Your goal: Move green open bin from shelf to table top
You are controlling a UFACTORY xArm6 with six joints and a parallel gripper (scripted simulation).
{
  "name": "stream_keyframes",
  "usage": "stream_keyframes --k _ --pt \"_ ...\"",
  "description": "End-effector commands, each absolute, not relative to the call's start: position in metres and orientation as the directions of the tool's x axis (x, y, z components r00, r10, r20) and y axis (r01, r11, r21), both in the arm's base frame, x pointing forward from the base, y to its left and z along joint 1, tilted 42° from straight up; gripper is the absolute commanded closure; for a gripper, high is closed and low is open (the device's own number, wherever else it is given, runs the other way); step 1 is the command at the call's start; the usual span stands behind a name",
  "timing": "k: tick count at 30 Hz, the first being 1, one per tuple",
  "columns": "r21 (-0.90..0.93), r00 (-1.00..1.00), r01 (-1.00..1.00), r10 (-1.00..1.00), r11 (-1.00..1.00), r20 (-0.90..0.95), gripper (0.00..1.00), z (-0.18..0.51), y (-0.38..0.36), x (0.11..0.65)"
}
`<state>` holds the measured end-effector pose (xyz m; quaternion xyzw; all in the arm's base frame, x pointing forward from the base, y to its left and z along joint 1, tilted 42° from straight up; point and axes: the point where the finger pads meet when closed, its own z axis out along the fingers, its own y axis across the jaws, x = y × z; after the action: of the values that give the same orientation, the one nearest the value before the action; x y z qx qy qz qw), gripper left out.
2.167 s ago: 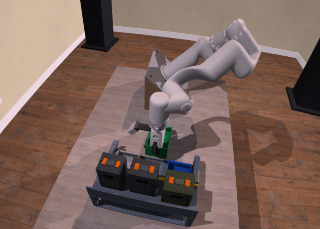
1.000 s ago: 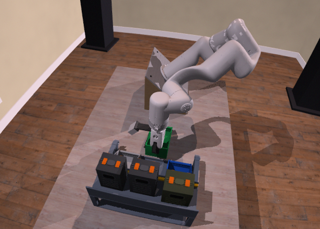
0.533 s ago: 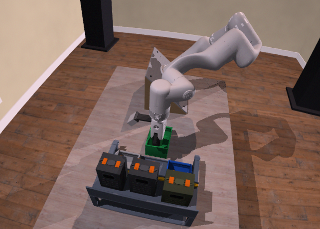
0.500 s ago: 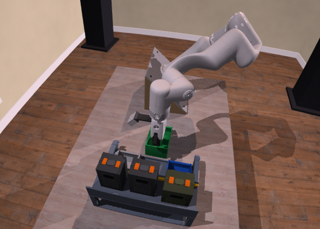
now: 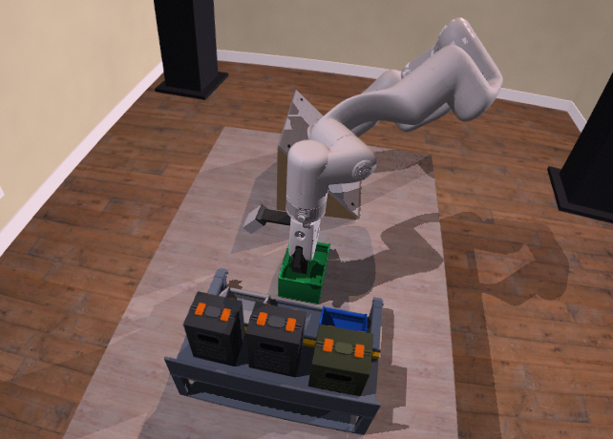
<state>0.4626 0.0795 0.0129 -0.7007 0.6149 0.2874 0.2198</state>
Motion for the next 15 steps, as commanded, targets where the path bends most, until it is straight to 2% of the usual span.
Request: stream_keyframes --k 1,15 --pt "0.041 0.081 -0.989 -0.736 -0.145 -0.672 0.67 0.0144 0.0784 0.4646" --pt "0.041 0.081 -0.989 -0.736 -0.145 -0.672 0.67 0.0072 0.0848 0.4633"
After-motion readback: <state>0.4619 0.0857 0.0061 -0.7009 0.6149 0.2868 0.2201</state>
